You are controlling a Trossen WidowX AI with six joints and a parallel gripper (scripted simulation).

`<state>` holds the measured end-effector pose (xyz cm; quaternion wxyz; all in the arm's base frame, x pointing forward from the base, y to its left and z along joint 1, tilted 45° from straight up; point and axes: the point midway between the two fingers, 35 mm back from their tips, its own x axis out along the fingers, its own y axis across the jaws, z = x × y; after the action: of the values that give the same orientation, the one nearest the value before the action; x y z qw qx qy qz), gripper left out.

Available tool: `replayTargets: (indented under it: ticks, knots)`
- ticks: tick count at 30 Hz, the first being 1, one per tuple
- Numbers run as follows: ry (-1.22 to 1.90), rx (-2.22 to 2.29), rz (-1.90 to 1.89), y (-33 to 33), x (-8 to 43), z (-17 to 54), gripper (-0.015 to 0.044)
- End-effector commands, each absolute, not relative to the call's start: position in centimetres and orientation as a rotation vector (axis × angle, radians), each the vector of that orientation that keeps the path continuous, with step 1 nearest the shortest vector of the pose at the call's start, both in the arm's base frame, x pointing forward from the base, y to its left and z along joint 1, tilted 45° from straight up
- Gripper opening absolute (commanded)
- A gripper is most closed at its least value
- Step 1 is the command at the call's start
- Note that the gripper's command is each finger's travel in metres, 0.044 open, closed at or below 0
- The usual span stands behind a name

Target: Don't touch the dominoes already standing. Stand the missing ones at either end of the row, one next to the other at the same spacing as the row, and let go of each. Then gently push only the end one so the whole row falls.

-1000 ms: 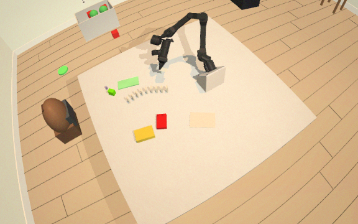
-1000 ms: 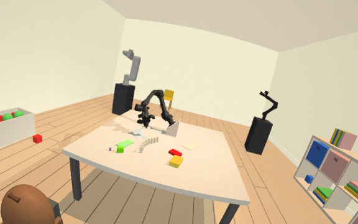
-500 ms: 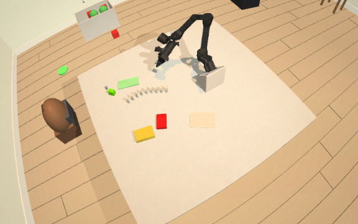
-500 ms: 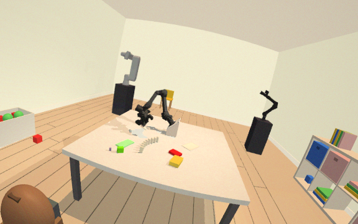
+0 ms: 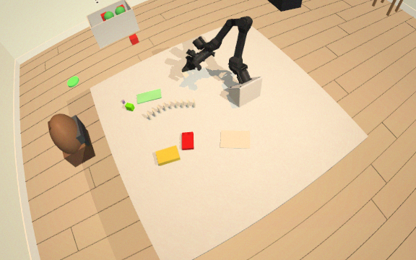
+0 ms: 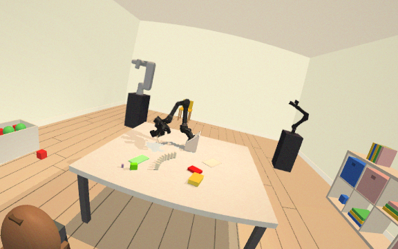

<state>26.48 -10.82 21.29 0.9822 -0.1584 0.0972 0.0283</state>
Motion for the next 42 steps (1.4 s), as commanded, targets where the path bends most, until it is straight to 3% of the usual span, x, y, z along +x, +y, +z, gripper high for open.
replayTargets:
  ticks: [1, 17, 42]
  knots:
    - [0.108, -0.415, 0.081, -10.5, 25.4, 21.8, 0.0021]
    - [-0.105, -0.79, 0.158, -8.4, 21.1, 21.6, 0.0021]
    - [-0.106, -0.793, 0.16, -8.6, 21.1, 21.5, 0.0021]
